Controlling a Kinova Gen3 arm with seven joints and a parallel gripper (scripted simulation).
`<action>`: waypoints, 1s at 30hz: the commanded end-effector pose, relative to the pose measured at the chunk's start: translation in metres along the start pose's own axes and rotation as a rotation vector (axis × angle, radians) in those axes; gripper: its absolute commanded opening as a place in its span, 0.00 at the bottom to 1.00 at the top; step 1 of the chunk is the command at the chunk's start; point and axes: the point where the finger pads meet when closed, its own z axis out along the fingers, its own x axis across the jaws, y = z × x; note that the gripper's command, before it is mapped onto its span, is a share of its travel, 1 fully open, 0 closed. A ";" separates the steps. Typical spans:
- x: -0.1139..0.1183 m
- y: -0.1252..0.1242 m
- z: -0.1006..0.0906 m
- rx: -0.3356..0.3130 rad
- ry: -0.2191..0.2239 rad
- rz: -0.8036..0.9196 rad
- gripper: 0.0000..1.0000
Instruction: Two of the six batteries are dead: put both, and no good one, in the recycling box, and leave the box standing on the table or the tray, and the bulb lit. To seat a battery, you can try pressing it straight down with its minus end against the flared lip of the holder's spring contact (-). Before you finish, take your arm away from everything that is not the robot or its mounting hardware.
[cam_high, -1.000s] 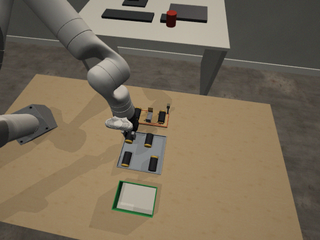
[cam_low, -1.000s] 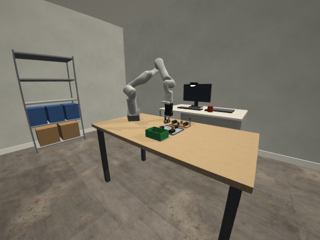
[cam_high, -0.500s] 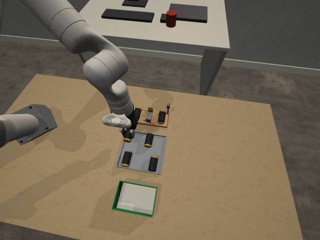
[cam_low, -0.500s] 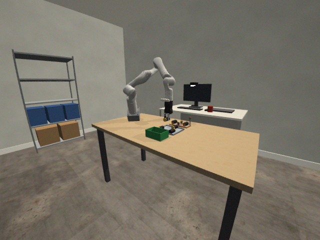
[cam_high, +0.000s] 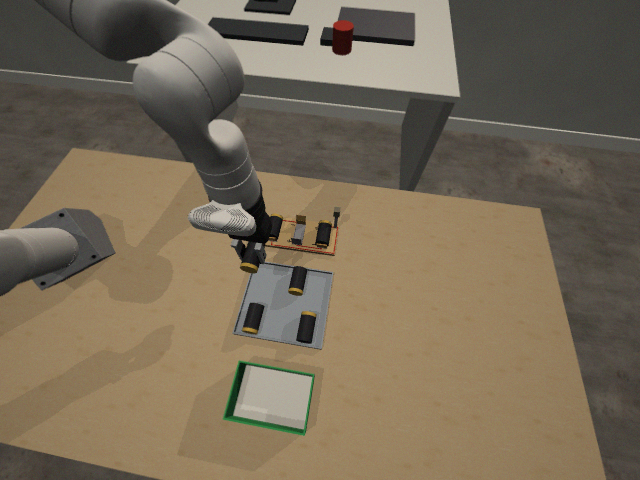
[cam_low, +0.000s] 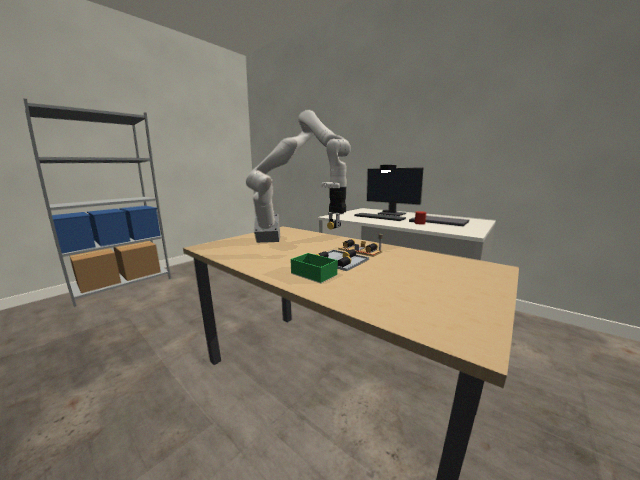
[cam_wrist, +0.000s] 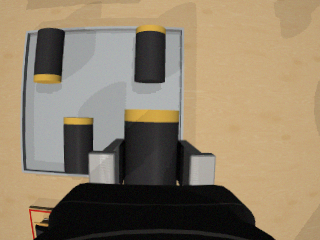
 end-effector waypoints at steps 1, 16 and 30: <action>-0.001 0.004 -0.004 -0.007 -0.006 -0.008 0.57; -0.001 0.004 -0.004 -0.007 -0.006 -0.021 0.57; -0.003 0.009 -0.004 -0.007 -0.006 -0.021 0.57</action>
